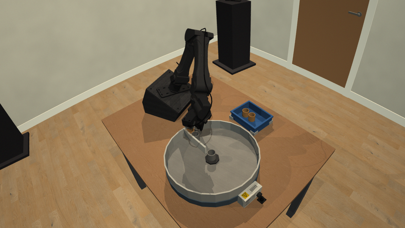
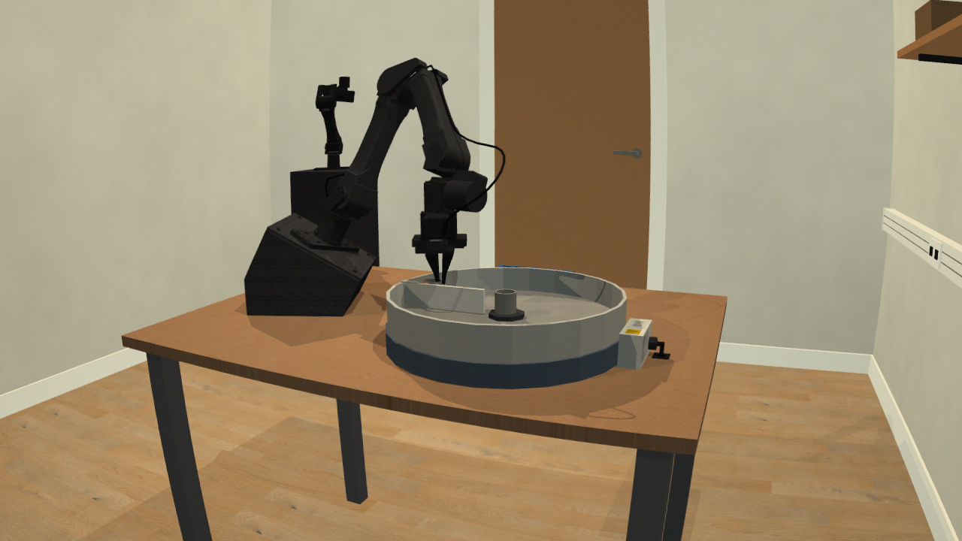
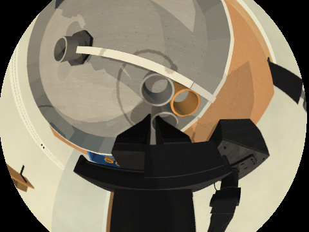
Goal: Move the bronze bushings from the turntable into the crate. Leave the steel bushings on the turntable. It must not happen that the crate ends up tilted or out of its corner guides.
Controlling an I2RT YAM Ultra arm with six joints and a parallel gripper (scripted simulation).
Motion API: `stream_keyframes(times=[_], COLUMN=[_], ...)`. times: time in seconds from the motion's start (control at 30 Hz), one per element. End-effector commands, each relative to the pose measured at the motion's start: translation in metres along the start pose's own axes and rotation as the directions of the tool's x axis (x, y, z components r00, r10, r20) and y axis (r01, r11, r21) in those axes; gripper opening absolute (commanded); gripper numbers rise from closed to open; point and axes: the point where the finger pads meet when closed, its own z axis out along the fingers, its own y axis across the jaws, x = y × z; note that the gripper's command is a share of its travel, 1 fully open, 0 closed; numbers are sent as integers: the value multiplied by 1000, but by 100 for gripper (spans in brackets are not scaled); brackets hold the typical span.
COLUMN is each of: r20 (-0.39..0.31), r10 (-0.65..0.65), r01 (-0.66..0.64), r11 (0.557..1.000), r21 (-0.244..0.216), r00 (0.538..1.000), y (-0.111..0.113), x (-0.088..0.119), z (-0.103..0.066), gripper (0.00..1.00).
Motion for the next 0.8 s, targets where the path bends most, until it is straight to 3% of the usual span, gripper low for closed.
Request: stream_keyframes(times=[0.0, 0.2, 0.27, 0.57, 0.77], r20=[48, 45, 45, 38, 39], r10=[-7, -7, -7, -8, -9], r01=[7, 8, 8, 9, 9], r11=[1000, 1000, 1000, 1000, 1000], r21=[-11, -13, -13, -21, -20], r00=[999, 999, 999, 999, 999], y=[6, 6, 6, 6, 6], x=[-10, -8, -8, -5, -5], z=[-19, -42, -42, -81, -91], gripper=[0, 0, 0, 0, 0])
